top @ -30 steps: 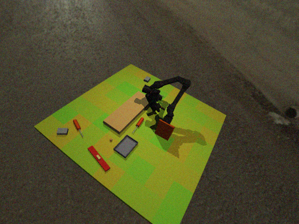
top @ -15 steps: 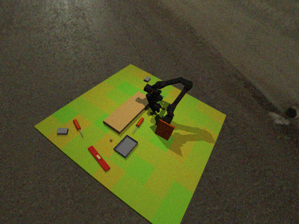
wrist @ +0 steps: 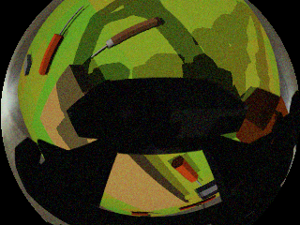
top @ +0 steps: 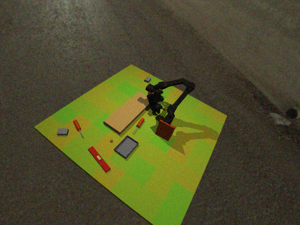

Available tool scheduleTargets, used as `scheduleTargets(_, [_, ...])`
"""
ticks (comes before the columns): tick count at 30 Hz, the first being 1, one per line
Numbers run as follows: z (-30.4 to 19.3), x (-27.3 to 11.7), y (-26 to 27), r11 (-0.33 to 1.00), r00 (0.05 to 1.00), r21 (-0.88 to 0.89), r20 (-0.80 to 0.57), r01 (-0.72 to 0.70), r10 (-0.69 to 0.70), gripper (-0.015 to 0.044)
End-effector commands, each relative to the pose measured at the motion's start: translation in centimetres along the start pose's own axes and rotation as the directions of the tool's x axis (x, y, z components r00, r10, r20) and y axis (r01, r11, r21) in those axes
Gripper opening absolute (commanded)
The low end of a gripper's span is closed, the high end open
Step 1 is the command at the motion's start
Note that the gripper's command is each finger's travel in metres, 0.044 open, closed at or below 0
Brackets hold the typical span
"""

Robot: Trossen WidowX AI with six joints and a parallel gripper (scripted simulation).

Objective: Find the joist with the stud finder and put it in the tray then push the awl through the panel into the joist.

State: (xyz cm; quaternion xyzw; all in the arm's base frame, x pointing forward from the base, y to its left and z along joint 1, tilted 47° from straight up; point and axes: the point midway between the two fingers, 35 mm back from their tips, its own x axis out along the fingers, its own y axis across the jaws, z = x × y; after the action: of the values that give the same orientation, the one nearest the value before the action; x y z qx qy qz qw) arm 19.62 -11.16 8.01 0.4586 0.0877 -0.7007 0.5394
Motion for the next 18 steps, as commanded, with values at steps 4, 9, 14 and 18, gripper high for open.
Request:
scheduleTargets(4, [0.11,-0.12,0.07,1.000,0.999,0.002,-0.045,-0.004,0.005,0.0000])
scheduleTargets(9, [0.19,-0.11,0.07,1.000,0.997,0.001,-0.074,-0.005,0.005,0.0000])
scheduleTargets(14, [0.26,-0.11,0.10,1.000,0.995,0.000,-0.103,-0.008,0.008,0.0000])
scheduleTargets(18, [0.32,-0.12,0.14,1.000,0.992,-0.001,-0.125,-0.012,0.012,0.0000])
